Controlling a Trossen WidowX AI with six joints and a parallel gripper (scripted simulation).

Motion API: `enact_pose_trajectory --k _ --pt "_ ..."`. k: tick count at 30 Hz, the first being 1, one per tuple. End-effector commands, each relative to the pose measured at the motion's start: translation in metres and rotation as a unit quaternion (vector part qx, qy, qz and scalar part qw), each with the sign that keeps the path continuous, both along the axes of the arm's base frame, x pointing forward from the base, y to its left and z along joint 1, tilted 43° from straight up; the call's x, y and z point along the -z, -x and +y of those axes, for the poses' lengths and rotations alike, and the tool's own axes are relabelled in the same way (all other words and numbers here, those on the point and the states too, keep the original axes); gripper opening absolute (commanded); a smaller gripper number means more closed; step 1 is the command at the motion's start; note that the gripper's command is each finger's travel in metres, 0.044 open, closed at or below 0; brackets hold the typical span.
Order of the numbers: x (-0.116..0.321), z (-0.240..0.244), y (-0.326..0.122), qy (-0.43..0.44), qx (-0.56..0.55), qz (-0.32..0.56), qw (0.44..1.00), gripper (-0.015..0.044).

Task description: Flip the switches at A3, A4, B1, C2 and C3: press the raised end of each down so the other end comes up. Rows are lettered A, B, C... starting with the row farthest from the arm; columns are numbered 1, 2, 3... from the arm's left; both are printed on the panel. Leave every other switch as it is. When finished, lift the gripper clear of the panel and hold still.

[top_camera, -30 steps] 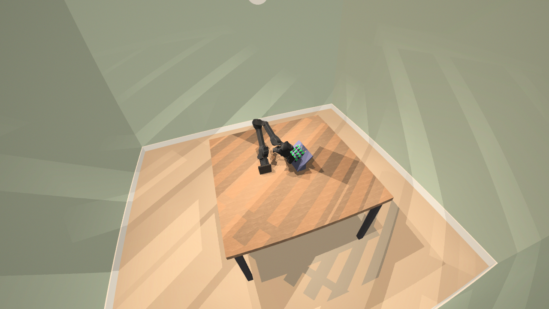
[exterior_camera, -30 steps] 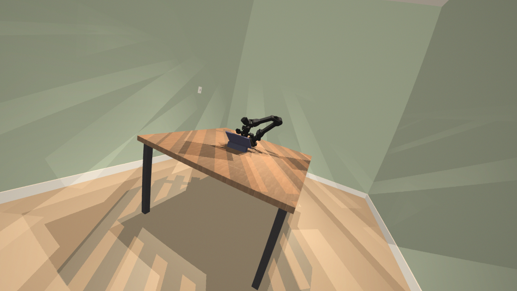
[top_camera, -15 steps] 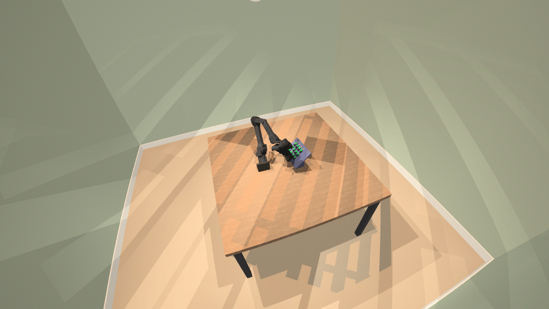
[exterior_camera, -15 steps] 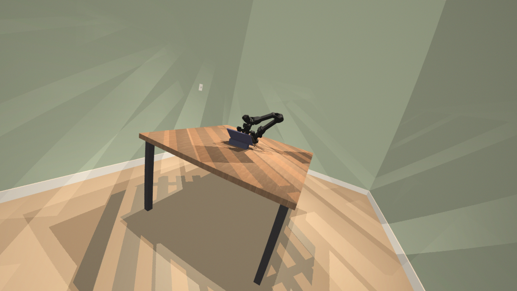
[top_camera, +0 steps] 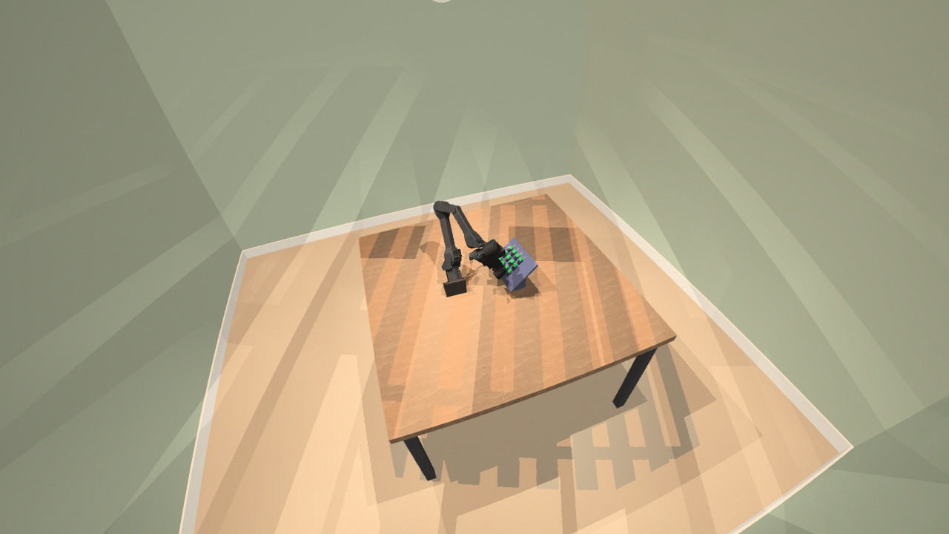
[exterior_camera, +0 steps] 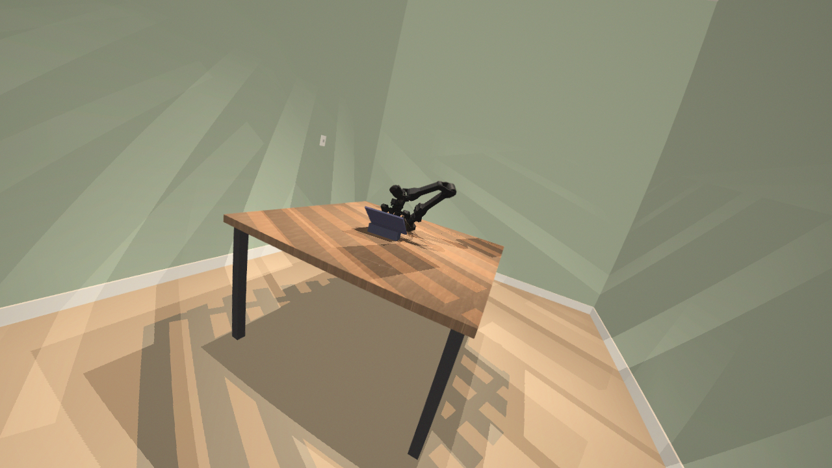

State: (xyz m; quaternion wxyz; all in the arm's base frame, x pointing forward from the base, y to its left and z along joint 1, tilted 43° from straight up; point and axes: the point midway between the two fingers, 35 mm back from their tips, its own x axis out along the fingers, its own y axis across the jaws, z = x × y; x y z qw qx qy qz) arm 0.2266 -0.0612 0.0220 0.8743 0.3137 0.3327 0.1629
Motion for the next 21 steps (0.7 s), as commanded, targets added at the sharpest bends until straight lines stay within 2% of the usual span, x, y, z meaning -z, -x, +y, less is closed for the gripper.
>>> enact_pose_trajectory --k 1,21 --pt "0.0014 0.0010 0.0011 -0.002 0.001 0.004 1.000 0.0000" --pt "0.0024 0.0020 -0.0003 -0.002 0.001 0.004 1.000 0.0000"
